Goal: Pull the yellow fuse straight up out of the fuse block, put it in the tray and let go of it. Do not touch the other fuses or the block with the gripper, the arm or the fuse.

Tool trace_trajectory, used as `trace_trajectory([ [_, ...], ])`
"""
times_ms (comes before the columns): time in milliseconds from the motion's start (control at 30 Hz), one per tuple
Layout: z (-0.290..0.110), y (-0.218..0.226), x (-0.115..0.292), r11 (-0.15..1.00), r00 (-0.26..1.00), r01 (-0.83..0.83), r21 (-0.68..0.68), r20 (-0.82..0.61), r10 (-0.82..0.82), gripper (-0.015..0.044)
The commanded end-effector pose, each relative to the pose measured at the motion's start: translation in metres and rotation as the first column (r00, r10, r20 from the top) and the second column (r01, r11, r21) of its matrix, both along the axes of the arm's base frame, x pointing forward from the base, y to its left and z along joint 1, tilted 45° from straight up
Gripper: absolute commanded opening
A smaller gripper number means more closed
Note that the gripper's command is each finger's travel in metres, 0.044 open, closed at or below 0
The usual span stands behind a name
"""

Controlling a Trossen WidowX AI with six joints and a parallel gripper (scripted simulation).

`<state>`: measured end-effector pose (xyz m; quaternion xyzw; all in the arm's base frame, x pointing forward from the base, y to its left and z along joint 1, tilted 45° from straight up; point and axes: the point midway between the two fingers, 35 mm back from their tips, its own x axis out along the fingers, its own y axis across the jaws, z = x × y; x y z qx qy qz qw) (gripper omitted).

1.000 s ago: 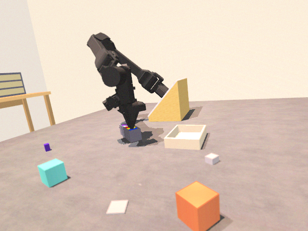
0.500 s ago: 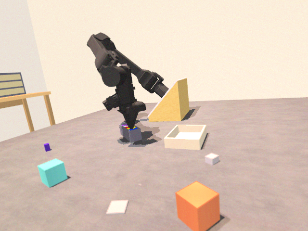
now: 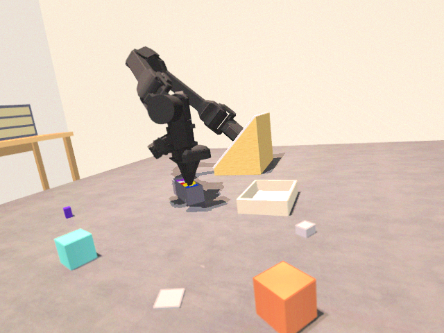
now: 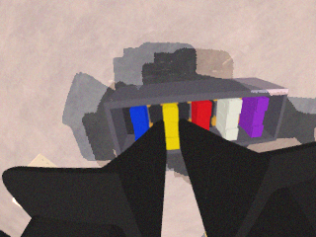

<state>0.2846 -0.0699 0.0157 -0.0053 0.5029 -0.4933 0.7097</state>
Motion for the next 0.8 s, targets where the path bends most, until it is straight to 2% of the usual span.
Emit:
trace_trajectory([
  [0, 0.0020, 0.0021, 0.0012, 1.000, 1.000, 0.003, 0.003, 0.005, -0.003, 0.0000],
  [767, 0.0097, 0.0102, 0.0013, 1.000, 1.000, 0.002, 0.003, 0.003, -0.002, 0.0000],
])
